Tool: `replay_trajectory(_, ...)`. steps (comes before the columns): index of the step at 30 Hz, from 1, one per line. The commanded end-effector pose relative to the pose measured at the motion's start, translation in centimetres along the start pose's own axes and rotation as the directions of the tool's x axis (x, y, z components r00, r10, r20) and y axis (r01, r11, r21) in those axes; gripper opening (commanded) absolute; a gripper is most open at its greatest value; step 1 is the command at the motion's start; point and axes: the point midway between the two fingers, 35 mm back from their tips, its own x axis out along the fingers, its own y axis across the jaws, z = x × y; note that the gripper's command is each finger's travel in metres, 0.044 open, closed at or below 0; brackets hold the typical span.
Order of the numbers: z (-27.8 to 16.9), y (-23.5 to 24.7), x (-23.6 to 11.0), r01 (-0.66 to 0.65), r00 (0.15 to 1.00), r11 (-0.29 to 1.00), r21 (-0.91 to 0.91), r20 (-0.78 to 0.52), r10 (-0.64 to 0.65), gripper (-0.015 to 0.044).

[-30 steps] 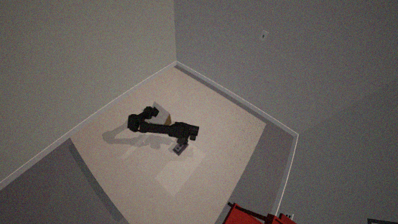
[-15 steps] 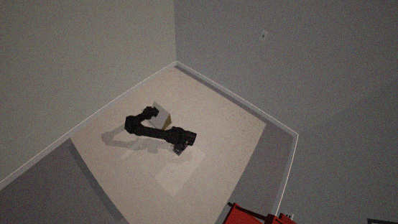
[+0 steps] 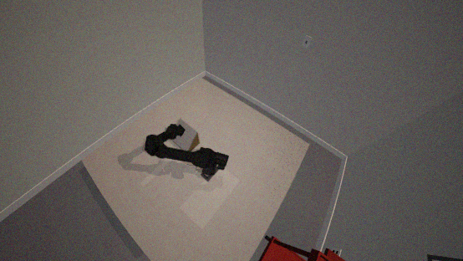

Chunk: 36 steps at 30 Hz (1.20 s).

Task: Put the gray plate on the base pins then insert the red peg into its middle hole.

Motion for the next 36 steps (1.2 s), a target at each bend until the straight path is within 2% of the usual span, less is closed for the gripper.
replay_trajectory(1, 0.1, 0.0, -0.1, 0.000, 1.000, 1.000, -0.001, 0.003, 0.000, 0.0000)
replay_trajectory(27, 0.1, -0.1, 0.0, 0.000, 1.000, 1.000, 0.002, 0.000, 0.000, 0.0000)
replay_trajectory(36, 0.2, -0.1, 1.1, 0.000, 1.000, 1.000, 0.000, 0.002, 0.000, 0.0000)
